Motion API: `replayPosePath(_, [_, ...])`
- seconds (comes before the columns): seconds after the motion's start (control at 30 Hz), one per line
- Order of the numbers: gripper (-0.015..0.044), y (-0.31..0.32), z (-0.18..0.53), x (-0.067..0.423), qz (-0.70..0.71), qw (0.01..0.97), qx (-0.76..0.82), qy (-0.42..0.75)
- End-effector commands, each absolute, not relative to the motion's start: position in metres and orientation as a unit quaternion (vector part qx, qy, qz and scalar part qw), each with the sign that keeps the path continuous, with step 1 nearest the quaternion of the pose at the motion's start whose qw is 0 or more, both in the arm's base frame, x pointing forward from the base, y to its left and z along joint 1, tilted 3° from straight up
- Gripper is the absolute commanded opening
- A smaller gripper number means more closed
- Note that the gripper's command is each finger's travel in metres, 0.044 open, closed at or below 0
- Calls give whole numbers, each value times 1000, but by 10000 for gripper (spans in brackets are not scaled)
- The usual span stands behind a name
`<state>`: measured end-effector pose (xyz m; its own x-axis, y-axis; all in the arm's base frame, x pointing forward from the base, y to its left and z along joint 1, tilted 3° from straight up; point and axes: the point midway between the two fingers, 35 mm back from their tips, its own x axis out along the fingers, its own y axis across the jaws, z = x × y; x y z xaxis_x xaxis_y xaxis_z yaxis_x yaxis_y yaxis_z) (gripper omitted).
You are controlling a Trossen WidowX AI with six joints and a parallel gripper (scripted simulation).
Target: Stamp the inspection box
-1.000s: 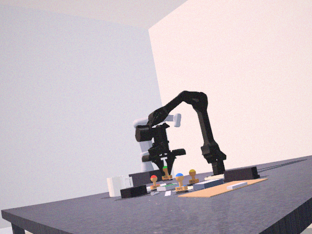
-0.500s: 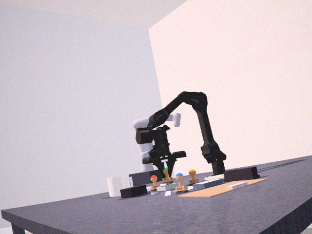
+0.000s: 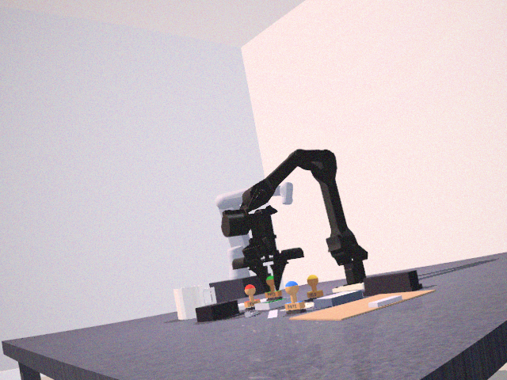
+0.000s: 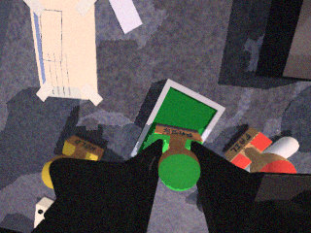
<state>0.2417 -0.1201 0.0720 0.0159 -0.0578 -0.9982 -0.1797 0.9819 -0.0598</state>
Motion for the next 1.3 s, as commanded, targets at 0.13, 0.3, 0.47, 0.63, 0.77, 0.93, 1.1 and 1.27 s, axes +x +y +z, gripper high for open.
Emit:
replayPosePath(0.13, [0, -120, 70, 241, 44, 708, -84, 700])
replayPosePath(0.3, [0, -120, 69, 241, 44, 708, -84, 700])
replayPosePath(0.47, [0, -120, 68, 241, 44, 708, -84, 700])
replayPosePath(0.63, [0, -120, 67, 241, 44, 708, -84, 700])
replayPosePath(0.77, [0, -120, 67, 241, 44, 708, -84, 700])
replayPosePath(0.93, [0, -120, 66, 241, 44, 708, -84, 700])
replayPosePath(1.1, [0, -120, 66, 241, 44, 708, -84, 700])
replayPosePath(1.27, [0, -120, 66, 241, 44, 708, -84, 700])
